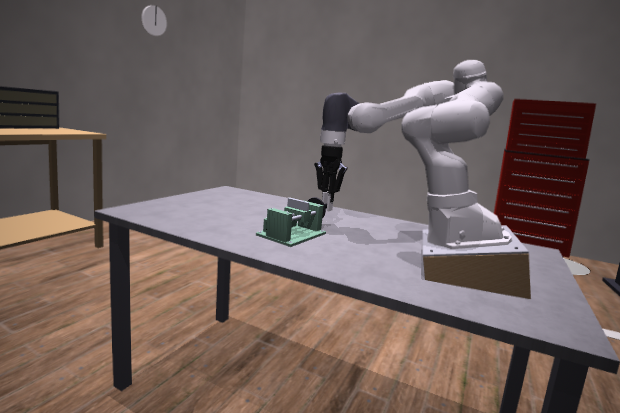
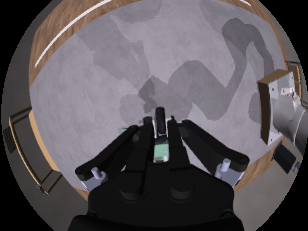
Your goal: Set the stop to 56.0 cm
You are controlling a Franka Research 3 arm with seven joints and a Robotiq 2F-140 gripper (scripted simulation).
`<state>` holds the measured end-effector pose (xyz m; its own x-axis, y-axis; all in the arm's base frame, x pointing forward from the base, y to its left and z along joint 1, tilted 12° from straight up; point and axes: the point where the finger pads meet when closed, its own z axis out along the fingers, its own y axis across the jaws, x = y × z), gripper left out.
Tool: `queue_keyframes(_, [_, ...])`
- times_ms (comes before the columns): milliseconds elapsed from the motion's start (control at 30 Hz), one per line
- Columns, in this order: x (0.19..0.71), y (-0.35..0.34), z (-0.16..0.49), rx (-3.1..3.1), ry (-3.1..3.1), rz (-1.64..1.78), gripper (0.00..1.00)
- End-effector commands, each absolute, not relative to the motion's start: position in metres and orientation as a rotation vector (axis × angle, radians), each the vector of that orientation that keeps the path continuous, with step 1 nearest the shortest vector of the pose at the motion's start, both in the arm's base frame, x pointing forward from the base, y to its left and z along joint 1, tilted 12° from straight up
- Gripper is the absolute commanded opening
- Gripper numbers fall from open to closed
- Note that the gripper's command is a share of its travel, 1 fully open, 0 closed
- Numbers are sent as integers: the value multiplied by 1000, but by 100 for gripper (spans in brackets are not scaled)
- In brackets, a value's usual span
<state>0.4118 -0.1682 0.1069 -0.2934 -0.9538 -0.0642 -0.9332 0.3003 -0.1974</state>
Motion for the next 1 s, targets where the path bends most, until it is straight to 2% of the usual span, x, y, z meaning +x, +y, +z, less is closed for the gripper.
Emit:
queue_keyframes(0, [415,-169,113,-1756,2385,-181,4])
queue_keyframes(967, [425,-173,125,-1756,2385,-181,4])
